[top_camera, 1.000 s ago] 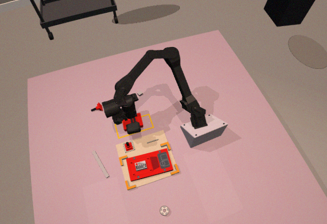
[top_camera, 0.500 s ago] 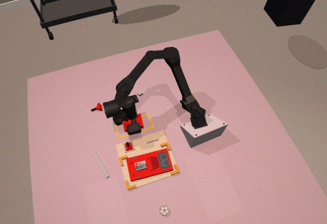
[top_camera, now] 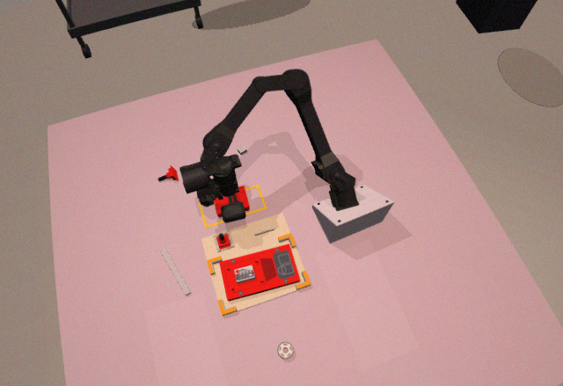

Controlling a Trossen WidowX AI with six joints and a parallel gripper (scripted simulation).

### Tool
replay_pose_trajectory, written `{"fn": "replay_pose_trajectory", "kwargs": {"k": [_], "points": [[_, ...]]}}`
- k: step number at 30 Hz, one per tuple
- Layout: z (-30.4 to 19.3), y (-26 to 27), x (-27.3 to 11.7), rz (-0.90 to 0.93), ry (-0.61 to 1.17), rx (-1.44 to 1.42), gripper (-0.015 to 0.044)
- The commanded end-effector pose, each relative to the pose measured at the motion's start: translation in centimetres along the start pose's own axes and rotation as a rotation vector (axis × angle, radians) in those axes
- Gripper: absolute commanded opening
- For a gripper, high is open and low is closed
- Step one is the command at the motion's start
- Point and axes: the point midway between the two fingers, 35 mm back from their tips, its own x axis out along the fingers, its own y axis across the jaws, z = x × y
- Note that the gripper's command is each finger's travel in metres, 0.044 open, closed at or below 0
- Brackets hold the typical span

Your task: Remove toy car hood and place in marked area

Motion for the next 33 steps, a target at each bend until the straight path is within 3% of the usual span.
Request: {"fn": "replay_pose_trajectory", "kwargs": {"k": [1,33], "points": [[0.0,-0.1,0.2,-0.004,0.0,-0.003,0.0],[0.0,-0.1,1.7,-0.005,0.0,-0.003,0.0]]}}
